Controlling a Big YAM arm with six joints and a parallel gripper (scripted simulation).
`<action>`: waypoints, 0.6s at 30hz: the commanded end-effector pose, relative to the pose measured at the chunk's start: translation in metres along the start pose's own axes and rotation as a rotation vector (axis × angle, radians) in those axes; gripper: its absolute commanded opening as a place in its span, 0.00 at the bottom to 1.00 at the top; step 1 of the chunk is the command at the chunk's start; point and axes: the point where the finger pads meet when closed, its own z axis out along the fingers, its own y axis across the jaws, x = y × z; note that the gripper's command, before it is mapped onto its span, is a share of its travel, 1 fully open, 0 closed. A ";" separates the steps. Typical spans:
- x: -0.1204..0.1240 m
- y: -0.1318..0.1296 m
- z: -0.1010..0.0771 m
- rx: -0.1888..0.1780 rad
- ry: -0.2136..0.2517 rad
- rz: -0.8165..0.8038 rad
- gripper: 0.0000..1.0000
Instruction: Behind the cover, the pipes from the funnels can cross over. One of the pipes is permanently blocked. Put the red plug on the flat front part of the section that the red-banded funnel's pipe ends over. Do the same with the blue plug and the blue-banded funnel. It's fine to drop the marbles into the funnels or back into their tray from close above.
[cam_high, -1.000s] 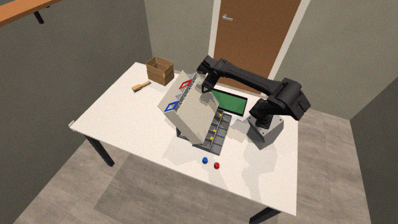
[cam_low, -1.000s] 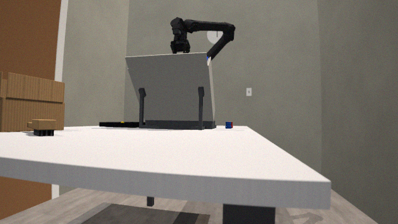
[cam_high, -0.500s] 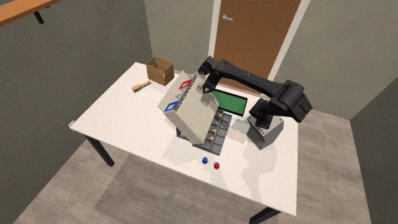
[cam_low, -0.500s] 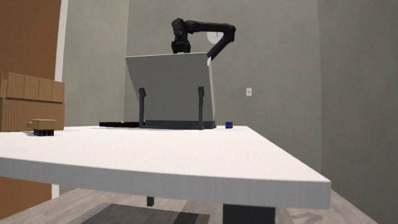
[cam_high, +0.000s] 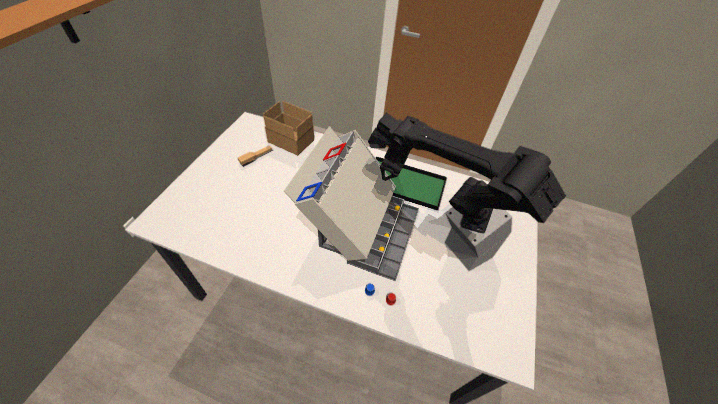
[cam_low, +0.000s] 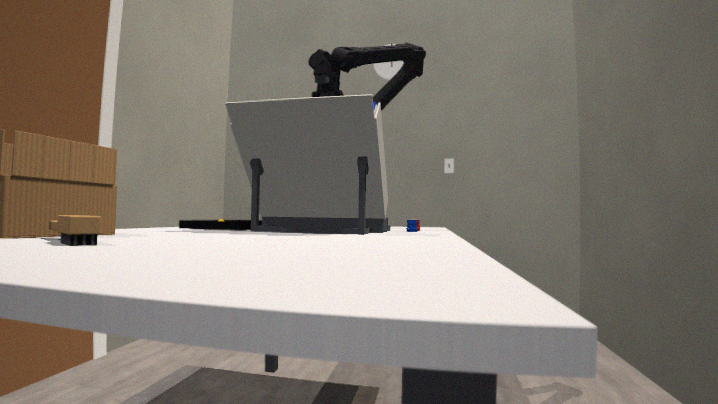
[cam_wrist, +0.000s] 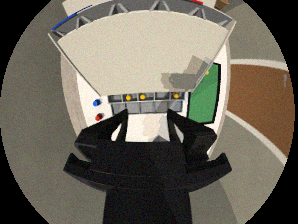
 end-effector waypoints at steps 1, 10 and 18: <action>0.027 0.005 0.015 -0.015 0.089 -0.047 0.59; 0.066 0.004 0.034 -0.013 0.203 -0.047 0.59; 0.073 0.004 0.037 -0.013 0.221 -0.047 0.59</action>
